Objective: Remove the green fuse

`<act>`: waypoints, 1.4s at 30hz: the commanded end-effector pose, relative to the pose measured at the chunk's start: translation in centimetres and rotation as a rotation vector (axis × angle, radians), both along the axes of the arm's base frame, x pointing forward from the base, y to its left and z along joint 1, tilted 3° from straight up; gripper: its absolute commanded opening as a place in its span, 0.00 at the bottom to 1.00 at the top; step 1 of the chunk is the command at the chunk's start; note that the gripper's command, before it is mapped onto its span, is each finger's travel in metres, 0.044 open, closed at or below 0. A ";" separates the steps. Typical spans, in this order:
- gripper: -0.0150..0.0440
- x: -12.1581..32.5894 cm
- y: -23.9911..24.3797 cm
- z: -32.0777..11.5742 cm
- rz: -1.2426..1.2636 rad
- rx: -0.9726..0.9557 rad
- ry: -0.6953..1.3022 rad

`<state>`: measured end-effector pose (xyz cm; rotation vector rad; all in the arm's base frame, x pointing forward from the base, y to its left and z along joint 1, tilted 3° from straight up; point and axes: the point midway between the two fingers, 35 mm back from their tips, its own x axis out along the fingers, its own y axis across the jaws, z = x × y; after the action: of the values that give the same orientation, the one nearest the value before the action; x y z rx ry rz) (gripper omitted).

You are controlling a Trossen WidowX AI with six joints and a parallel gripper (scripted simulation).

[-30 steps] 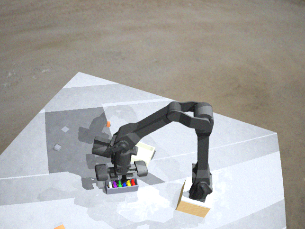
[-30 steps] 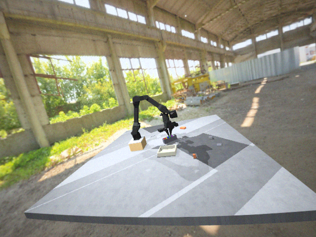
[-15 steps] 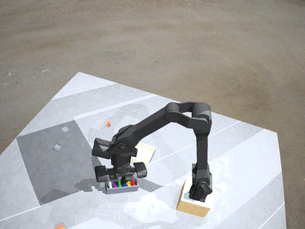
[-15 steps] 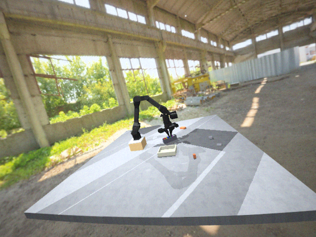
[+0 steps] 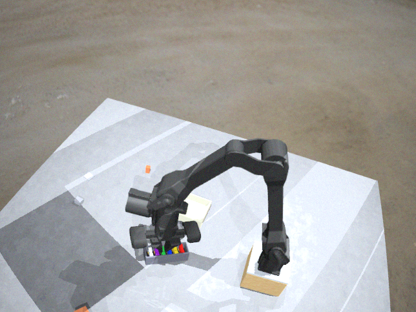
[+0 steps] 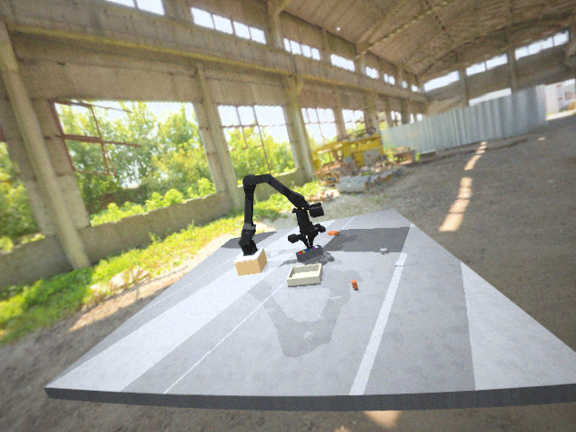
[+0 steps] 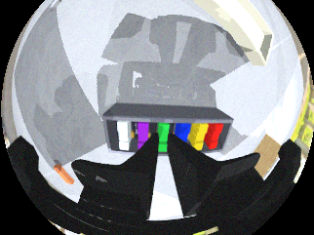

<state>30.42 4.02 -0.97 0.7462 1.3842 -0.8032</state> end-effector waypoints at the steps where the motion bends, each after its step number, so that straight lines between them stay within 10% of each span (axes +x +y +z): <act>1: 0.25 0.0 0.0 0.0 0.000 0.000 -0.001; 42: 0.25 0.1 0.1 1.9 -0.002 -0.002 -0.001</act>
<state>30.35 4.10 0.67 0.7425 1.3882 -0.8034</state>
